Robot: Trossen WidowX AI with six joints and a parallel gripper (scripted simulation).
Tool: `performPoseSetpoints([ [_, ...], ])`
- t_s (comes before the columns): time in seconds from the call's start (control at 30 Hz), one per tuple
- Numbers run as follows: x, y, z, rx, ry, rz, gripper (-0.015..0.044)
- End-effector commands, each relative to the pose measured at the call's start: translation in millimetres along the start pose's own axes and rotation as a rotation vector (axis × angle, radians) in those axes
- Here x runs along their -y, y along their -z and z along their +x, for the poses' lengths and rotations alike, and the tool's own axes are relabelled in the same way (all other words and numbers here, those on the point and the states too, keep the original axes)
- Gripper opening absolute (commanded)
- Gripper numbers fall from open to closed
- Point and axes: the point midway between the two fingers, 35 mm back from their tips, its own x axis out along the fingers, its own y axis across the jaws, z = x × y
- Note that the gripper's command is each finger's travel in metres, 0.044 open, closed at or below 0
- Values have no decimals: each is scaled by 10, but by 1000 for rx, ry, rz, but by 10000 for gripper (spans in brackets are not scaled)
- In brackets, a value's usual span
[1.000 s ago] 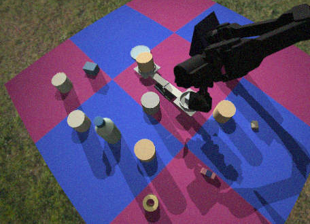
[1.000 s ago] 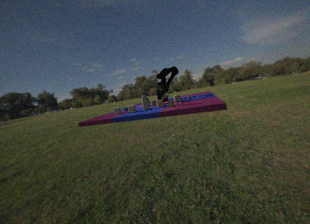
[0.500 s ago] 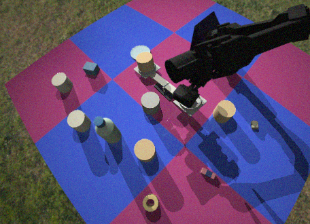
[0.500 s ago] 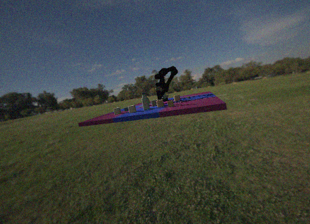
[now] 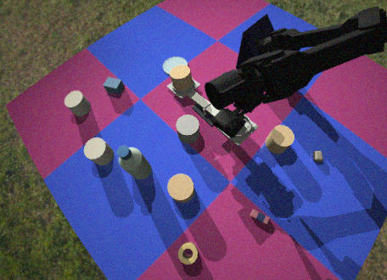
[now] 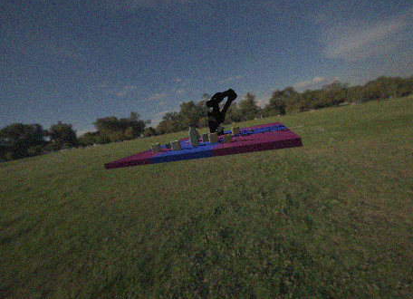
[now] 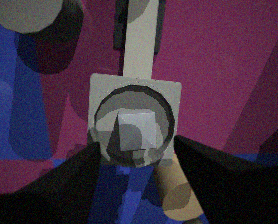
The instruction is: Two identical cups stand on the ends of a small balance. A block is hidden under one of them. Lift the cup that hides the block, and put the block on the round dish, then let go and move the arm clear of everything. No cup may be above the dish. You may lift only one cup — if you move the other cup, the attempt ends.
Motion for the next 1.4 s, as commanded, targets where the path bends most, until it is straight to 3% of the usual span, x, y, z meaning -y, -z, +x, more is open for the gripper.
performPoseSetpoints([
  [0.0,8,2,73,-5,3,5,260],
  [0.67,13,8,370,-6,3,5,260],
  [0.8,13,8,370,-6,3,5,155],
  [1.07,13,8,370,-6,3,5,102],
  [1.2,-38,5,323,-6,-24,-33,0],
  [1.37,-70,-8,170,-2,-31,-43,0],
])
